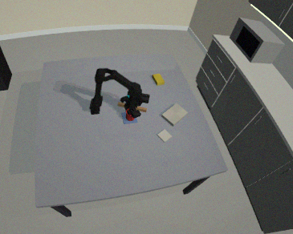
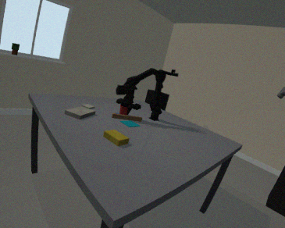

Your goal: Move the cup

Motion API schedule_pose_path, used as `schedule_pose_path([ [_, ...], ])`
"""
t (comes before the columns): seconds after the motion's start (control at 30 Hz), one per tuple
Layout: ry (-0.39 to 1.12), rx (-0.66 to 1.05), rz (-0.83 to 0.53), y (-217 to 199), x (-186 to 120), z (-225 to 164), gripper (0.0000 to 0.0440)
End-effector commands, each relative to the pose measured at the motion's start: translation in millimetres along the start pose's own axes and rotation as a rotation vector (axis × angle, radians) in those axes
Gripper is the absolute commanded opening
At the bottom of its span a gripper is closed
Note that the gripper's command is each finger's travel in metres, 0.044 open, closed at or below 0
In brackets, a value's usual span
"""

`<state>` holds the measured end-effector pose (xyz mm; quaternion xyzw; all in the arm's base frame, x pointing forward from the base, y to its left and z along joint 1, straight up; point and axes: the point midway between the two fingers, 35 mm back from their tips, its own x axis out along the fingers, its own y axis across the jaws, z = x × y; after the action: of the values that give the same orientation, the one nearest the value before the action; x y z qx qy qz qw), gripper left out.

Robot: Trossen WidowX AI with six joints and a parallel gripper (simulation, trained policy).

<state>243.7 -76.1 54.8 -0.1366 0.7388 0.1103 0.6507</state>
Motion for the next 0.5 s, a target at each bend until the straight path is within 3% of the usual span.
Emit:
schedule_pose_path([
  [0.0, -0.030, -0.050, -0.008, -3.2, -8.8, 5.5, 0.0000],
  [0.47, -0.091, -0.141, -0.049, -5.8, -43.6, 22.2, 0.0001],
])
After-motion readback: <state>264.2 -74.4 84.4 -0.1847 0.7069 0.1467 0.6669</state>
